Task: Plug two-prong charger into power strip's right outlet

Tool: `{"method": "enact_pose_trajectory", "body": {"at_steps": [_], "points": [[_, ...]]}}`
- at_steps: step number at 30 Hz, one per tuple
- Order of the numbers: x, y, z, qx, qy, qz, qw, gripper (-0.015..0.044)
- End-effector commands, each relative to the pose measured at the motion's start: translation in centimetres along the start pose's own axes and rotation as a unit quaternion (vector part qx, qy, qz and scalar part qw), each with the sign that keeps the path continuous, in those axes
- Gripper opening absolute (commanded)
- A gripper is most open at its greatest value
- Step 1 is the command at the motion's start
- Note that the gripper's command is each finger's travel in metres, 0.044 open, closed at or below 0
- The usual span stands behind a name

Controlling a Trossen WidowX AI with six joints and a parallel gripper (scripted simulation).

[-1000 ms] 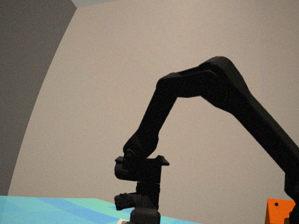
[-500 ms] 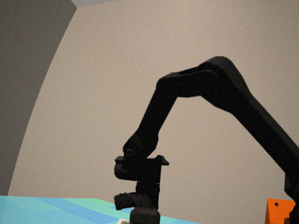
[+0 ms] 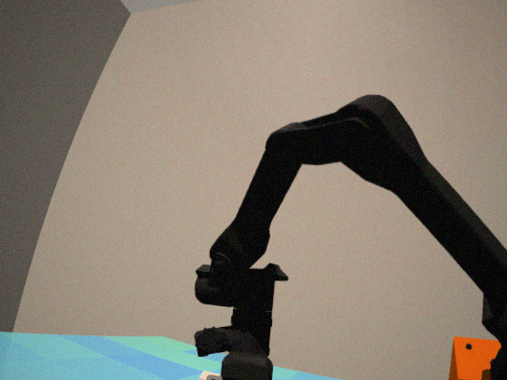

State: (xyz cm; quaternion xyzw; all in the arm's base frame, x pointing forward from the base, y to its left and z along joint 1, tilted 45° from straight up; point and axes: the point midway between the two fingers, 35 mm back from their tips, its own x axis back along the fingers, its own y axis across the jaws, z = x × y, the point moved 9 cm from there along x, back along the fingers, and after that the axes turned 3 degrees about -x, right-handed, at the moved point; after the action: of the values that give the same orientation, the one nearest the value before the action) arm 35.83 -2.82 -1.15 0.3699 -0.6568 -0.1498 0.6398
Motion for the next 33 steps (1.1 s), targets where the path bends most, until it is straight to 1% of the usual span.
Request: {"method": "enact_pose_trajectory", "body": {"at_steps": [1, 33], "points": [[0.0, 0.0, 0.2, 0.002, -0.002, -0.001, 1.0, 0.044], [-0.1, -0.1, 1.4, 0.008, -0.01, -0.001, 1.0, 0.044]]}}
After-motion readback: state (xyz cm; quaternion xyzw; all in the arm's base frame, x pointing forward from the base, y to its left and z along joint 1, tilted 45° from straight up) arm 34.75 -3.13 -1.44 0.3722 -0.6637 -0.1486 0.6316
